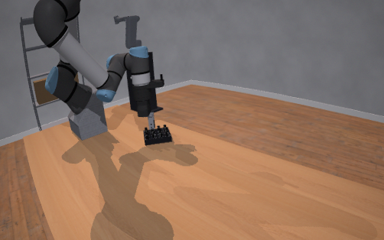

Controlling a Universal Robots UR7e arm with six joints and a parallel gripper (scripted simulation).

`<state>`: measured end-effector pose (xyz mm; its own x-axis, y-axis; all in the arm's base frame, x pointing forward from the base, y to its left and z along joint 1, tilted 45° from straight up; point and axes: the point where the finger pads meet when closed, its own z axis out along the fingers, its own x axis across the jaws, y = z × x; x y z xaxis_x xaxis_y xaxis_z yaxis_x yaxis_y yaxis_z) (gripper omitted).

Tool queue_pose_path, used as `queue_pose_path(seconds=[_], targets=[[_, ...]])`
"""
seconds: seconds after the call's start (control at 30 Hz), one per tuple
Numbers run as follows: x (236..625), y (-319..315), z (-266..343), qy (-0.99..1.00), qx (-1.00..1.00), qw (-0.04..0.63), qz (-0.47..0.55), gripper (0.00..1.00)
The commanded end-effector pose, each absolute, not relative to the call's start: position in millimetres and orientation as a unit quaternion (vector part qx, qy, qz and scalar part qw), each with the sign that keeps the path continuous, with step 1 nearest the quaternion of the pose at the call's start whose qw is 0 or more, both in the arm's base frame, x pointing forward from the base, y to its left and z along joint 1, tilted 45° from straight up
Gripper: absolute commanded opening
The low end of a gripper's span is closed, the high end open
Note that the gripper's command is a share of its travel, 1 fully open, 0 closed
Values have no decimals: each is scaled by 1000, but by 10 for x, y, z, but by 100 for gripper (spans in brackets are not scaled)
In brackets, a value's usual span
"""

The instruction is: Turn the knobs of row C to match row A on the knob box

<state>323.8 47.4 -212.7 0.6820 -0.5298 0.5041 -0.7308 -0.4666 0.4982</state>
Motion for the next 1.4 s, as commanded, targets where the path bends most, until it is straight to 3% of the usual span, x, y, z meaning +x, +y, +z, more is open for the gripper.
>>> queue_pose_path(seconds=[0.0, 1.37], targets=[[3216, 460, -2122, -337, 861, 361, 124, 30], [3221, 463, -2124, -246, 891, 372, 87, 30]])
